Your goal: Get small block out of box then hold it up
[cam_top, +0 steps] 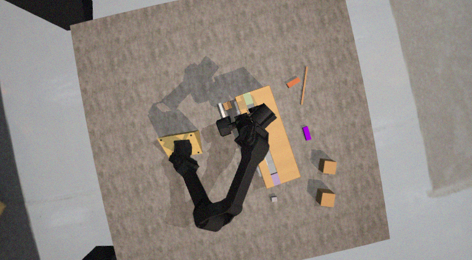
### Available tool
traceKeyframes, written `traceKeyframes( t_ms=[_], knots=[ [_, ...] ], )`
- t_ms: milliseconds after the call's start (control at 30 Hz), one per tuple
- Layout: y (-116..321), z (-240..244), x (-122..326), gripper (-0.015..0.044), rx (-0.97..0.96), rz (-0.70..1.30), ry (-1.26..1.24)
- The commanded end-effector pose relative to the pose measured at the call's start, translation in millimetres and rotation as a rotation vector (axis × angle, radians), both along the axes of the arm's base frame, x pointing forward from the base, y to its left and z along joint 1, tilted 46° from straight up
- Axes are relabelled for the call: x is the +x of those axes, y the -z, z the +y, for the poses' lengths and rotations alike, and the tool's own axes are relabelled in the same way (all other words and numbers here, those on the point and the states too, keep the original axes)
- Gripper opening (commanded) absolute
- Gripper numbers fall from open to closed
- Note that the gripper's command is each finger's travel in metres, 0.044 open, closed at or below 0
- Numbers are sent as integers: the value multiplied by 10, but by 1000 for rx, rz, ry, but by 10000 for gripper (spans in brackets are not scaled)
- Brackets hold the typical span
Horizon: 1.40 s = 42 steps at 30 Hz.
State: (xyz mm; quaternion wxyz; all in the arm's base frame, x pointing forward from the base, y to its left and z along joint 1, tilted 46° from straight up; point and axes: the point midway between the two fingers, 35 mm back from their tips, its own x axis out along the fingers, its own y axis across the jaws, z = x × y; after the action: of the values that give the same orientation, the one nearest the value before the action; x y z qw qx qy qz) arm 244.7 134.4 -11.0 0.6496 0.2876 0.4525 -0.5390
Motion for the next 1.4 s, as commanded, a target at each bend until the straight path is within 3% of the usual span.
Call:
traceKeyframes(
  t_ms=[0,233,333,400,600,1100,1367],
  knots=[
    [-268,280,-14,400,14,-11,-5],
    [-320,327,-27,400,15,-15,-17],
    [-276,472,40,321,44,-22,-103],
    [-257,516,38,285,36,18,-231],
    [-224,545,-26,285,-26,183,-625],
    [-124,640,-262,285,-337,953,-2024],
    [-95,671,-347,285,-466,1282,-2430]
  ],
)
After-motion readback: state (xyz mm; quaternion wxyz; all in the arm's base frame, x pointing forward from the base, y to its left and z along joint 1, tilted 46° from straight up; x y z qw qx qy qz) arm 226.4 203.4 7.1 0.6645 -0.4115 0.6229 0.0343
